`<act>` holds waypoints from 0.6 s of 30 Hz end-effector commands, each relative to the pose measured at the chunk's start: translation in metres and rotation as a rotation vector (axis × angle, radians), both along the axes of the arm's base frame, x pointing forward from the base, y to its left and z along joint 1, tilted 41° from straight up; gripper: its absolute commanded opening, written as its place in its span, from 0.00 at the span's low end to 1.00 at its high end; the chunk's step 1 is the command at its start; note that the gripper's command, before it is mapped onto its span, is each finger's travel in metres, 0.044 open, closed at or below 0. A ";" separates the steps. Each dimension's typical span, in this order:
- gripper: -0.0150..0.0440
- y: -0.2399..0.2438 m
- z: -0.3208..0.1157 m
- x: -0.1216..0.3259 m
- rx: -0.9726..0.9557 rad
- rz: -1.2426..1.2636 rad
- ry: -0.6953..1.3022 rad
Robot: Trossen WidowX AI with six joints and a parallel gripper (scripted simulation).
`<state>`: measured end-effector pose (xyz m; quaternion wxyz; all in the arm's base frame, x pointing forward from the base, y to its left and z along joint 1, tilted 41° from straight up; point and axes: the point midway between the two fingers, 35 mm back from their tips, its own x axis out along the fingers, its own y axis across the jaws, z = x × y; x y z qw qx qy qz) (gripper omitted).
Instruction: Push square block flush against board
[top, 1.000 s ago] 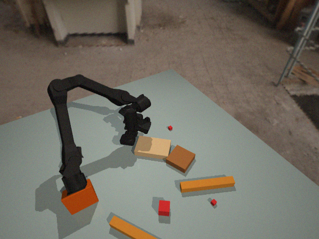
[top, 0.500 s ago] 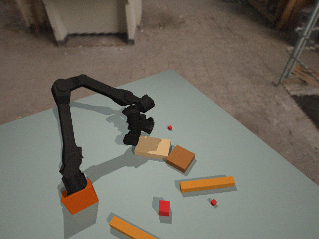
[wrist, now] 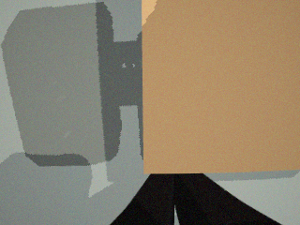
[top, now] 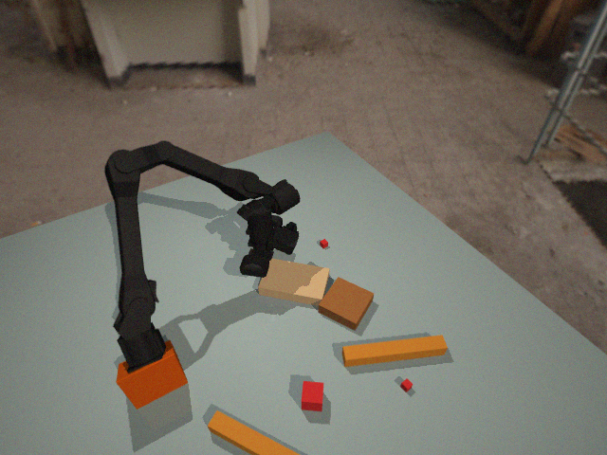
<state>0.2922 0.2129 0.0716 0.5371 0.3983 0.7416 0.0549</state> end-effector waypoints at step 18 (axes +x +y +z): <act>0.25 -0.007 -0.011 0.017 -0.009 0.003 0.003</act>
